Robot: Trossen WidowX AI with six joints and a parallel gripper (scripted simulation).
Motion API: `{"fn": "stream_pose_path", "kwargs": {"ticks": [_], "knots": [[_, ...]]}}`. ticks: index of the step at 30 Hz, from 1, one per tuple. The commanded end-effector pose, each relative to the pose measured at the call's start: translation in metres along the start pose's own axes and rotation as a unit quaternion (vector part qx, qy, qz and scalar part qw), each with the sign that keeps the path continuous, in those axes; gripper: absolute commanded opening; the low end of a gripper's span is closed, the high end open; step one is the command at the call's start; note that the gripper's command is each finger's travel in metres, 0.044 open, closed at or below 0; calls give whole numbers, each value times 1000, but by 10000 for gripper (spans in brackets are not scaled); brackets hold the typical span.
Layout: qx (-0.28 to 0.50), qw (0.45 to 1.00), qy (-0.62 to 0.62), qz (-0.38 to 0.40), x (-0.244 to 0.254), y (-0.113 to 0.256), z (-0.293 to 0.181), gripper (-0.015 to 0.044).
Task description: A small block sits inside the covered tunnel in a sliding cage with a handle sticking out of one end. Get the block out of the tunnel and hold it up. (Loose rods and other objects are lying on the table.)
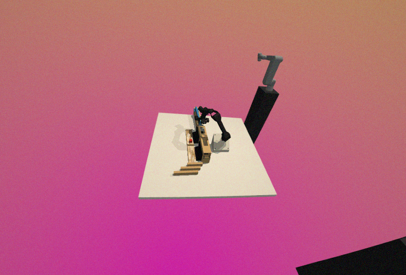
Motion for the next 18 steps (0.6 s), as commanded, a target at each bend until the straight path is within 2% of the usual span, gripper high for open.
{"fn": "stream_pose_path", "kwargs": {"ticks": [1,10,18], "knots": [[8,1000,1,-3,0,-7,-9,0],[1,1000,0,-1,-1,4,-2,236],[7,1000,1,-2,-7,36,-6,440]]}}
Point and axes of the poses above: the point midway between the two fingers, 35 mm back from their tips, its own y axis back along the fingers, its own x axis across the jaws, z = x × y, the point moved 4 cm from there along y, back along the fingers, and after that the axes turned 2 degrees about -y, right-handed, at the moved point
